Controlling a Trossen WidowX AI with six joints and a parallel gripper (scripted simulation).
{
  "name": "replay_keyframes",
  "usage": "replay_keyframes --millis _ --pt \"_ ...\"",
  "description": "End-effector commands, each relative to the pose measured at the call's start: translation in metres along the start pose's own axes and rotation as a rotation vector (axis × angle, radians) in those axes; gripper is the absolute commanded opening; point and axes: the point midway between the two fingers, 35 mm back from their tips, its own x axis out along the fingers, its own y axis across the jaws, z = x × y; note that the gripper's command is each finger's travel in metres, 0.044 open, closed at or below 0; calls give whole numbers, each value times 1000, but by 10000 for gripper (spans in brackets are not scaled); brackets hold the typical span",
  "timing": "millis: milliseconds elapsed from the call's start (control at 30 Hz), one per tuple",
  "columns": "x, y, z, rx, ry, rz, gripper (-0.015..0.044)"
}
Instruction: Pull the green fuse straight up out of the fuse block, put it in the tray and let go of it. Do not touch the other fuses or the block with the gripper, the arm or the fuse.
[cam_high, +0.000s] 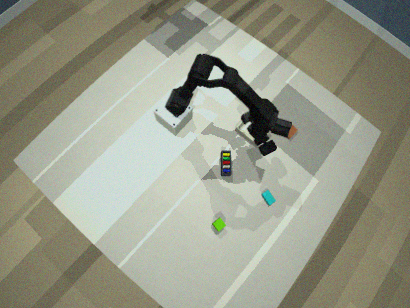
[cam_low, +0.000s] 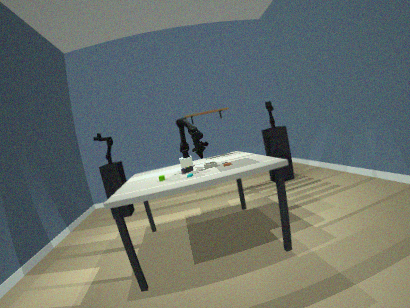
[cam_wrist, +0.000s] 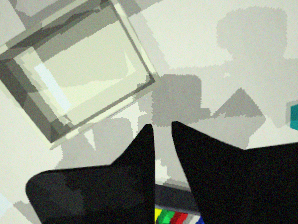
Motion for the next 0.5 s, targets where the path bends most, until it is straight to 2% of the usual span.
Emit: replay_keyframes --millis 0,167,467 --pt "0 -14 -70 206 87 17 65" --pt "-2 -15 -139 436 164 48 65" --pt "-1 -15 -142 445 167 50 65"
